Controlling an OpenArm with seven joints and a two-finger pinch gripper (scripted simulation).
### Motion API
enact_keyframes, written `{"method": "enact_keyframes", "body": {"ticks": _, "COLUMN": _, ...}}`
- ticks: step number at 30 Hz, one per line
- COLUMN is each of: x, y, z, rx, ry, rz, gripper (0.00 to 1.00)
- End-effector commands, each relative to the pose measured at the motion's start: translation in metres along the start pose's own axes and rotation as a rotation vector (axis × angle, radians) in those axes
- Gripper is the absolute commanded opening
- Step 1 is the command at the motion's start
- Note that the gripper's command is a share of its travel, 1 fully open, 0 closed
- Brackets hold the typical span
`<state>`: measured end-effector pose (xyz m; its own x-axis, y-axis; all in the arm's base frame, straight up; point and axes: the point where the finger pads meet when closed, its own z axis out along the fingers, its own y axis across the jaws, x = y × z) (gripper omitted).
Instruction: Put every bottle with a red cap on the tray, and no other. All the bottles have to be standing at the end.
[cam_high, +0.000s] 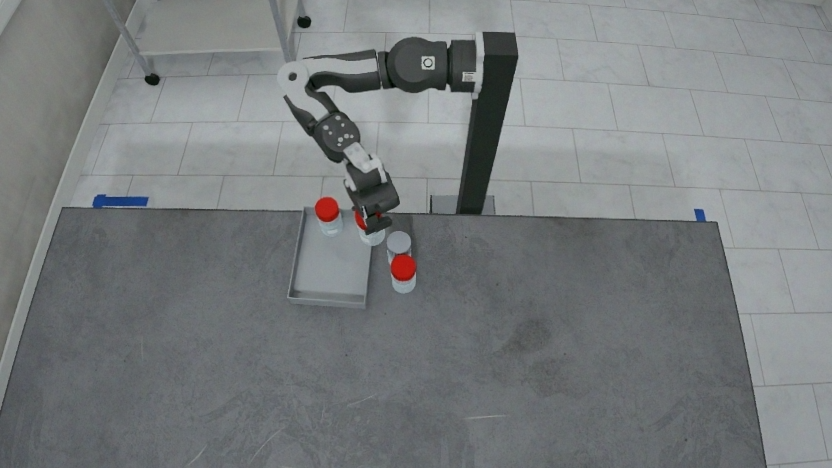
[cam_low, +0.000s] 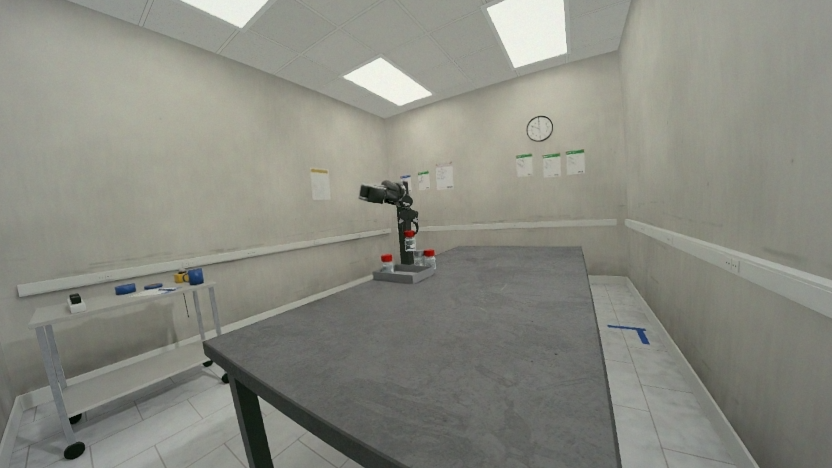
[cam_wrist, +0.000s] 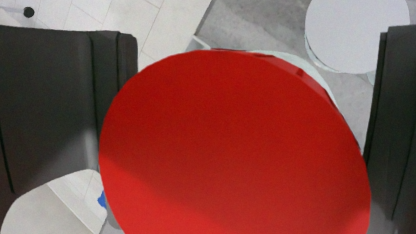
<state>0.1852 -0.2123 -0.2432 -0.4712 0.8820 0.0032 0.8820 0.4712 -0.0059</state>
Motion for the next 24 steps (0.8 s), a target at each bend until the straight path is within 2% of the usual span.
{"method": "enact_keyframes", "body": {"ticks": 1, "x": -0.0006, "y": 0.0015, "z": -0.0011, "rx": -0.01, "ry": -0.001, "rz": -0.003, "gripper": 0.0}}
{"method": "enact_keyframes", "body": {"ticks": 12, "x": -0.0007, "y": 0.0007, "z": -0.0009, "rx": -0.004, "ry": -0.003, "rz": 0.072, "gripper": 0.0}}
{"method": "enact_keyframes", "body": {"ticks": 16, "x": -0.0007, "y": 0.0008, "z": -0.0009, "rx": -0.005, "ry": -0.002, "rz": 0.142, "gripper": 0.0}}
{"method": "enact_keyframes", "body": {"ticks": 18, "x": -0.0007, "y": 0.0008, "z": -0.0009, "rx": -0.005, "ry": -0.002, "rz": 0.142, "gripper": 0.0}}
{"method": "enact_keyframes", "body": {"ticks": 24, "x": -0.0007, "y": 0.001, "z": -0.001, "rx": -0.006, "ry": -0.001, "rz": 0.258, "gripper": 0.0}}
